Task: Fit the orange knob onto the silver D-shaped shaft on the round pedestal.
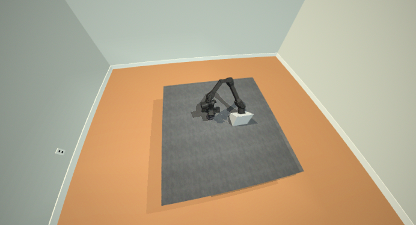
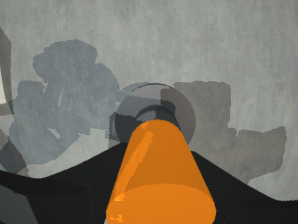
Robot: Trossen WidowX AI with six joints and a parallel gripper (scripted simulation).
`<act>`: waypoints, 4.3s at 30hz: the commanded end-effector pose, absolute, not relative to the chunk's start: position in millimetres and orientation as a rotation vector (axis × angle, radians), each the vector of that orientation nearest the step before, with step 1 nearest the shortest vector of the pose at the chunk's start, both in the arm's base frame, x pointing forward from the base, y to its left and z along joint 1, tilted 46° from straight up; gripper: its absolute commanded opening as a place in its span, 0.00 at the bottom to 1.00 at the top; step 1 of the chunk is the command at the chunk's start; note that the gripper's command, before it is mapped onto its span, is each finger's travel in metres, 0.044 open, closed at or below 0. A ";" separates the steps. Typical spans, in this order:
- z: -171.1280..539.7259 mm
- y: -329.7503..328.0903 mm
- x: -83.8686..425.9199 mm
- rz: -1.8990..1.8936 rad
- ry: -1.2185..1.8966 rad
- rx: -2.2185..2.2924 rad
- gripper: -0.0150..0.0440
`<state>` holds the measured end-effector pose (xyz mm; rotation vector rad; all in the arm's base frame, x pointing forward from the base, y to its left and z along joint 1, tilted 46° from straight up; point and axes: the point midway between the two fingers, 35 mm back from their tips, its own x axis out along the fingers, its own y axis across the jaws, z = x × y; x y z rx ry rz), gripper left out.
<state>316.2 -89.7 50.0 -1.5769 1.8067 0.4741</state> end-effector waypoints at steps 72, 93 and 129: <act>49.4 -92.3 316.4 0.895 1.787 -1.853 0.25; 50.7 -88.5 315.6 1.077 1.758 -1.956 0.25; 51.5 -88.9 314.6 1.120 1.750 -1.979 0.25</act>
